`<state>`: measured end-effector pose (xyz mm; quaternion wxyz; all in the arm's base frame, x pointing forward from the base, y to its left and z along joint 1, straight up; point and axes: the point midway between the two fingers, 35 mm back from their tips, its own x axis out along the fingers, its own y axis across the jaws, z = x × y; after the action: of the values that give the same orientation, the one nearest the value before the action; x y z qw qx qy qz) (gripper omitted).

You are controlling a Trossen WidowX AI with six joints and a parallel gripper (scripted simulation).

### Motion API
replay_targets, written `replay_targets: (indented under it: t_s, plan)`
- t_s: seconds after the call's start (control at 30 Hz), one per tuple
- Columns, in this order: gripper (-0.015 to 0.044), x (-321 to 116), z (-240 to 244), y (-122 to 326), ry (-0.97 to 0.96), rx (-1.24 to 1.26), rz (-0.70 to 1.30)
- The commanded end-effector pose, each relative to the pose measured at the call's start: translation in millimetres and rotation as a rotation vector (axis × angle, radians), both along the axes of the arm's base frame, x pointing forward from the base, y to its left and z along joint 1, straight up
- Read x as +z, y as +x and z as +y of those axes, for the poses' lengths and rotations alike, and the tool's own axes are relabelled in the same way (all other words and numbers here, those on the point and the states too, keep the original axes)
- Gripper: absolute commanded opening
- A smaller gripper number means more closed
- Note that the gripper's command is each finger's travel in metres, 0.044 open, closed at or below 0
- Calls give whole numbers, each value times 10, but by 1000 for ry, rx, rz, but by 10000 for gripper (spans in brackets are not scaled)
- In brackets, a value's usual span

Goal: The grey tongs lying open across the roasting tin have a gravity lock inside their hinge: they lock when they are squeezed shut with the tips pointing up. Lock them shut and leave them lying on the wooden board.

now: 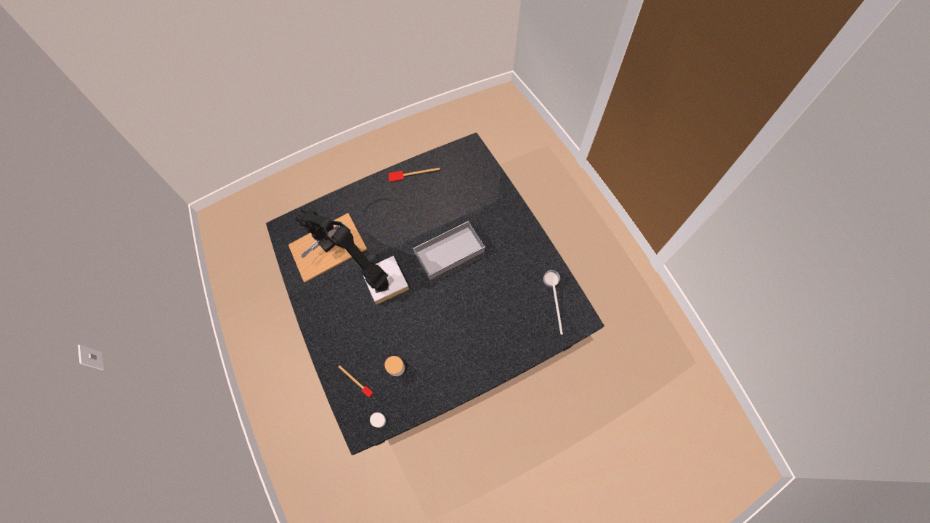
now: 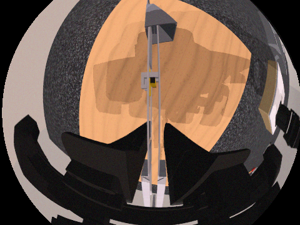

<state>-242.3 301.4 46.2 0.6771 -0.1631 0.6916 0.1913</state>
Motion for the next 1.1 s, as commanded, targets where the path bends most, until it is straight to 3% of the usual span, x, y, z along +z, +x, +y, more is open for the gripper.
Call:
replay_targets:
  t_s: [0.0, 0.47, 0.63, 0.93, 1.07]
  plan:
    - [86, 3, 2, -1, 0, 0, 0]
    - [440, 3, 2, -1, 0, 0, 0]
    - [440, 172, 117, 207, 2, -1, -2]
    - [440, 1037, 354, 1400, 6, -5, -17]
    - [440, 1100, 346, 1492, 5, -6, -18]
